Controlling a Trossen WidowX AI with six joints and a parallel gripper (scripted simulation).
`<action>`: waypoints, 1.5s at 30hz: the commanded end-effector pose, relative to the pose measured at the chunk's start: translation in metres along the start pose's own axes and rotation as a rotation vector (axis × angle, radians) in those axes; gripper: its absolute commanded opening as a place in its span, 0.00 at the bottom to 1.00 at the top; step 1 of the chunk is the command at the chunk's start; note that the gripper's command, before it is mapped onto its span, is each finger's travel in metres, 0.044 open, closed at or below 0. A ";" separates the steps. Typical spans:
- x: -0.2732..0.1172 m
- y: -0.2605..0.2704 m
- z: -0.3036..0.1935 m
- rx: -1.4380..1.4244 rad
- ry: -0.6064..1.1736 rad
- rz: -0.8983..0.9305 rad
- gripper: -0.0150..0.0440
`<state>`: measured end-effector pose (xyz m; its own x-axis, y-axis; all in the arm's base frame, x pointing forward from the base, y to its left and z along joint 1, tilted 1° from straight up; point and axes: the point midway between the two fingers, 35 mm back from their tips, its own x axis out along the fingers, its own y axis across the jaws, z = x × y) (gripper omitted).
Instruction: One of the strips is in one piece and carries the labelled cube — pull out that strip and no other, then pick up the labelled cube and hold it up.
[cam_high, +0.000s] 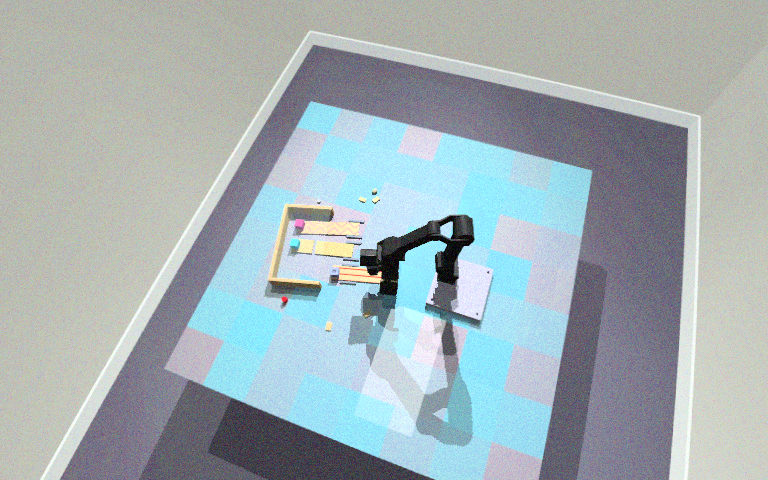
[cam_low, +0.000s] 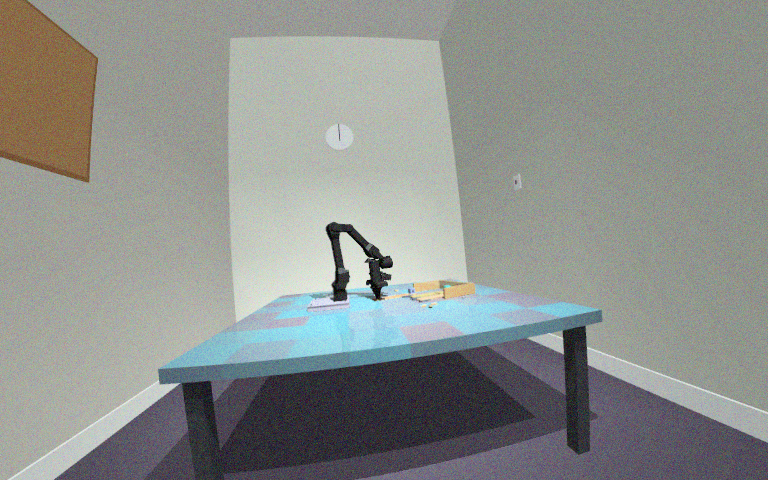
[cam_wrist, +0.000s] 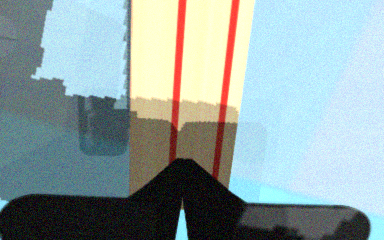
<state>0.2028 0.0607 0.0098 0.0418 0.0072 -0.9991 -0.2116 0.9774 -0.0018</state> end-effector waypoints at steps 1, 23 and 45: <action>0.005 0.000 -0.010 0.005 0.033 0.003 0.25; -0.042 0.000 0.004 -0.001 0.032 0.003 0.30; -0.046 0.001 0.084 -0.076 0.026 0.004 1.00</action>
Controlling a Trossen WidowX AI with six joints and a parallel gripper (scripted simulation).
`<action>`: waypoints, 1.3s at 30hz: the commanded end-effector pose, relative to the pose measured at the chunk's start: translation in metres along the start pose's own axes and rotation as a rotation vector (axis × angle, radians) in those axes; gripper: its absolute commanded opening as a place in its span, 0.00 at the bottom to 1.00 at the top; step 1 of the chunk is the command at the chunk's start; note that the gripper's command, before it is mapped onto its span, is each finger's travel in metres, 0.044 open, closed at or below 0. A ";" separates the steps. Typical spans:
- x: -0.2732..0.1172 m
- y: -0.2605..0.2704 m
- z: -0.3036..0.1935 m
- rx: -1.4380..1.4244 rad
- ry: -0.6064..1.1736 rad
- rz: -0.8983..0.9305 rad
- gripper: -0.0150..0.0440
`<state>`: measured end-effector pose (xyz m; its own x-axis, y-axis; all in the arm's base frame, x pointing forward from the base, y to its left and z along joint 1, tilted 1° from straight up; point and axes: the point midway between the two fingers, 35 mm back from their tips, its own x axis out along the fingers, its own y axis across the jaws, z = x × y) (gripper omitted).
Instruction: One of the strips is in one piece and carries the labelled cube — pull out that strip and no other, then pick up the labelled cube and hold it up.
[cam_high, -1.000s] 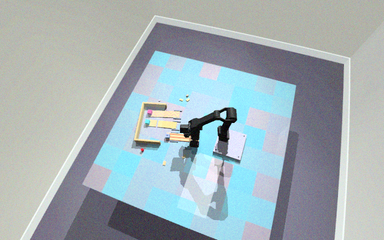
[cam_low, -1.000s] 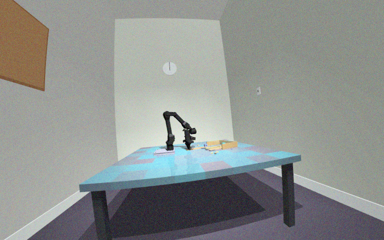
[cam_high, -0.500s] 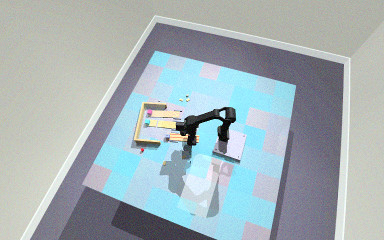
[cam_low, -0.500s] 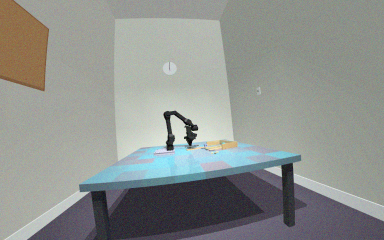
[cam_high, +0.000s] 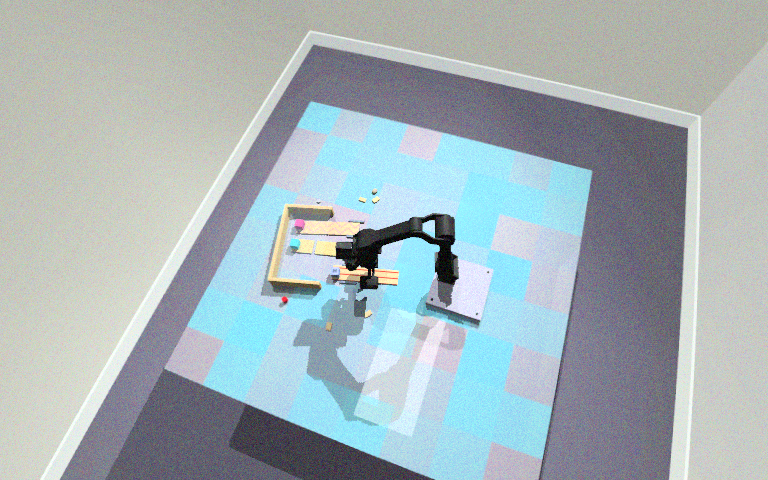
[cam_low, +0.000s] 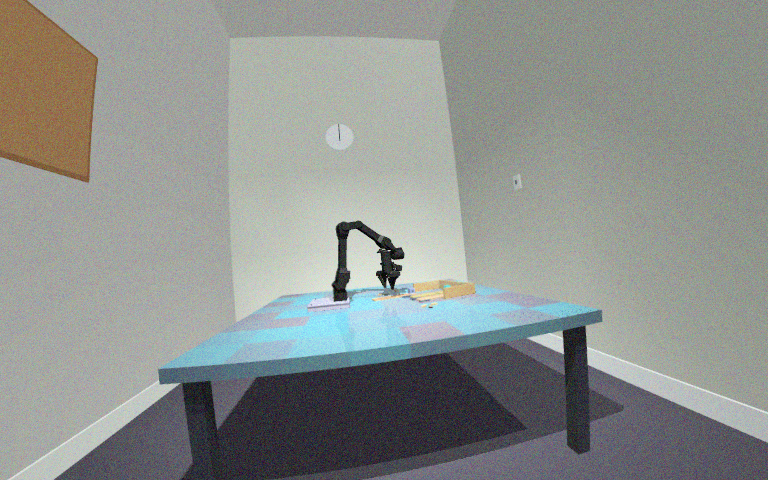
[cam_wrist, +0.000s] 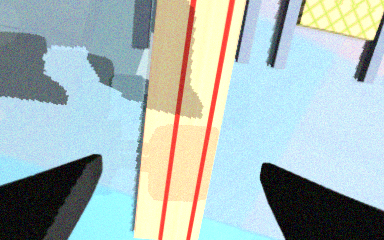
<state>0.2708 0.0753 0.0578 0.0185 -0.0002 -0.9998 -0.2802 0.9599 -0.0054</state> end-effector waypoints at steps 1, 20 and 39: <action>-0.002 0.000 0.015 -0.006 0.001 0.005 1.00; -0.011 -0.004 0.080 -0.006 -0.004 0.005 1.00; -0.019 -0.004 0.140 -0.006 -0.009 0.005 1.00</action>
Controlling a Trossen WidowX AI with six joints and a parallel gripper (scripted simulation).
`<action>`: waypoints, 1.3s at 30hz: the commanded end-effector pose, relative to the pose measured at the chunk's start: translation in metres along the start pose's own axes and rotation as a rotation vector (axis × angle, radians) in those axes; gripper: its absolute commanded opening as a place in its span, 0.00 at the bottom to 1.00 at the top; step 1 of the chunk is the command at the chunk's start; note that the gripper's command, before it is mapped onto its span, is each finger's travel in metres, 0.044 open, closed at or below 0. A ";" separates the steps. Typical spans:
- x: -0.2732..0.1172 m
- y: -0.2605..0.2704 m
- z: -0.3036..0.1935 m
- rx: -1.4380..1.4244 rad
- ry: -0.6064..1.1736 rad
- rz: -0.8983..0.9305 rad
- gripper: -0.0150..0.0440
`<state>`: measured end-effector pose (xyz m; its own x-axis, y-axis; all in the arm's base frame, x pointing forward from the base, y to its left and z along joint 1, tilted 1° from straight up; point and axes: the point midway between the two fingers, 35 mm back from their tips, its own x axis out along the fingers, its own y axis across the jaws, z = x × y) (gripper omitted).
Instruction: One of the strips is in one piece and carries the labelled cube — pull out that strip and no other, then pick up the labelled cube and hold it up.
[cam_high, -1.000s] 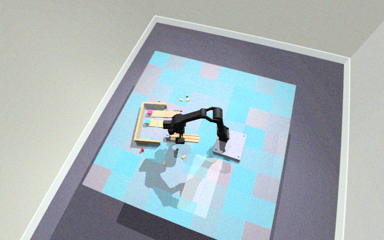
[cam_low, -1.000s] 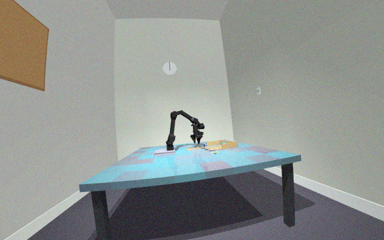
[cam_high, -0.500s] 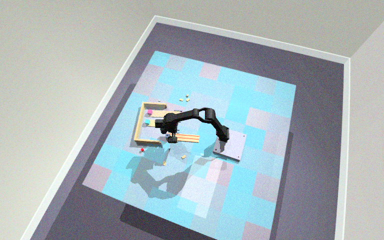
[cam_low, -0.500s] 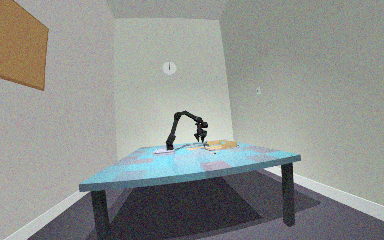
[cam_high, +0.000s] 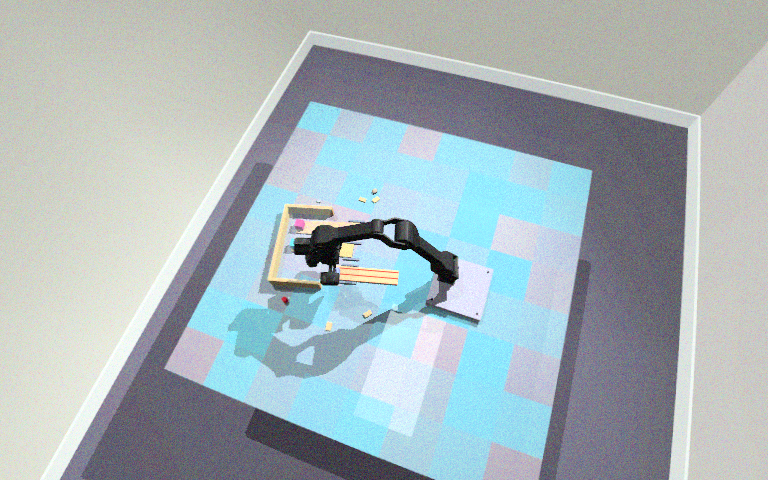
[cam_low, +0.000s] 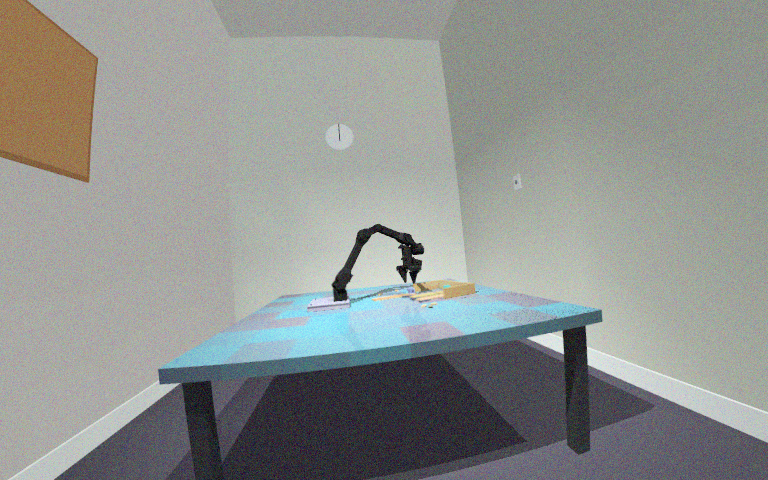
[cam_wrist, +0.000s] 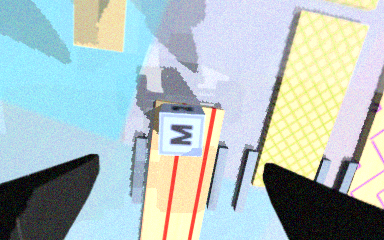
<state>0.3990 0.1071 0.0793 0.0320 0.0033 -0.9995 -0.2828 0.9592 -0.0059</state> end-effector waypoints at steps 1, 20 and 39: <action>0.001 0.001 0.007 -0.003 0.005 0.005 0.96; 0.030 0.001 0.008 -0.003 0.005 0.005 0.68; 0.056 0.002 0.006 -0.003 0.005 0.005 0.68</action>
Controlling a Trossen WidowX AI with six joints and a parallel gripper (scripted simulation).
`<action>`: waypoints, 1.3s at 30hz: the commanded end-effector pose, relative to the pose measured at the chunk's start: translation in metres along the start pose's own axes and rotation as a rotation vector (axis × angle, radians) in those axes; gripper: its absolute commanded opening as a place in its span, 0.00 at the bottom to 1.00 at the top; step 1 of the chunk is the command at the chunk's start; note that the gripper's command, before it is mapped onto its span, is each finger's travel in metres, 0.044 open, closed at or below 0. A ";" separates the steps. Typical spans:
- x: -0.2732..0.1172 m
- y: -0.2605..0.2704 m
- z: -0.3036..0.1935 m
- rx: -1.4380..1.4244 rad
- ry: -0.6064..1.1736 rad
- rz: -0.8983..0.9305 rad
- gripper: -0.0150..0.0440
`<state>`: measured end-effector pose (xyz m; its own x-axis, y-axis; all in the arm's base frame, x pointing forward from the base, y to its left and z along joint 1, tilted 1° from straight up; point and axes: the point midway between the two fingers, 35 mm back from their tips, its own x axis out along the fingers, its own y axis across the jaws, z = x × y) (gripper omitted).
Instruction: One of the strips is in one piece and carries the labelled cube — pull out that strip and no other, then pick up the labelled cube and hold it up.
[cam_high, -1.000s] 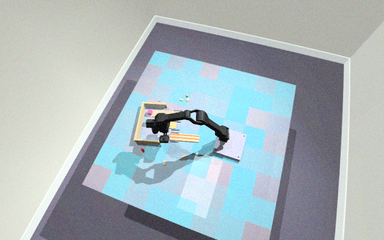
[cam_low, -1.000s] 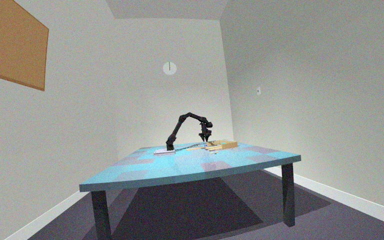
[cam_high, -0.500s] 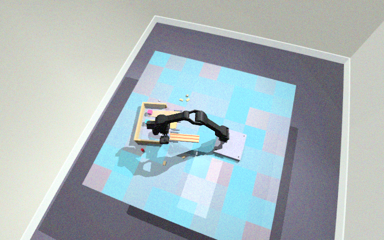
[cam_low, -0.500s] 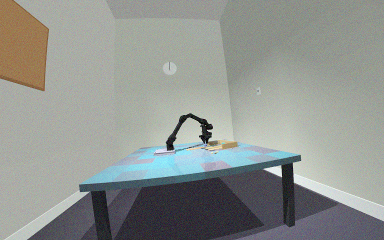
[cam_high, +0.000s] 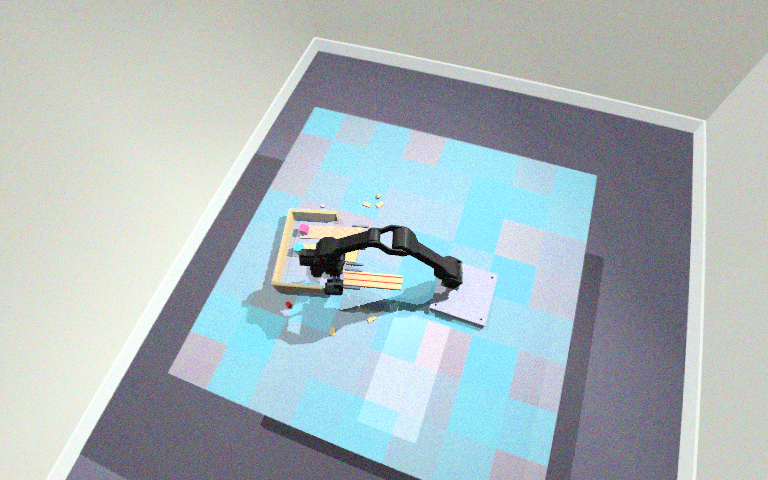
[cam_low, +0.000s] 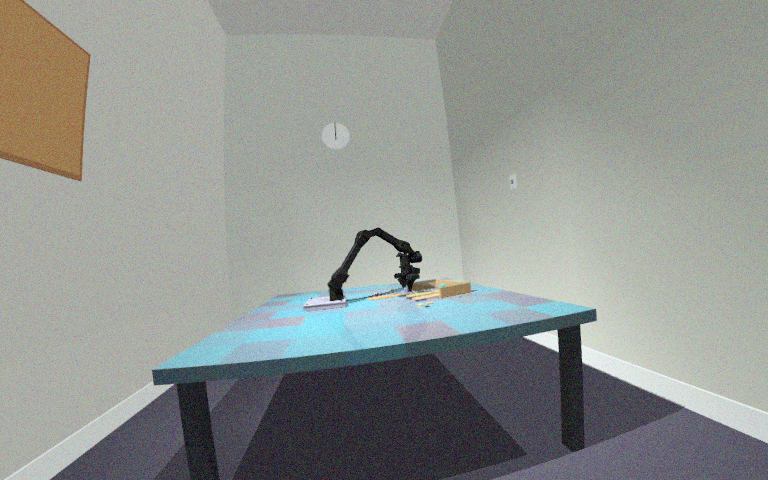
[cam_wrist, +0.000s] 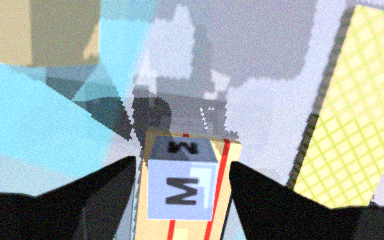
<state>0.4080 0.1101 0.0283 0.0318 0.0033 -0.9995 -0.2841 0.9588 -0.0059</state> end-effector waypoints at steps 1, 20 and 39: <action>0.004 0.001 -0.001 -0.001 0.005 0.005 0.68; -0.003 0.000 -0.006 0.000 0.003 0.001 0.25; -0.040 0.001 -0.061 -0.001 0.009 0.005 0.25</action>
<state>0.3546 0.0948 0.0661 0.0311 0.0028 -0.9995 -0.2824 0.9593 -0.0061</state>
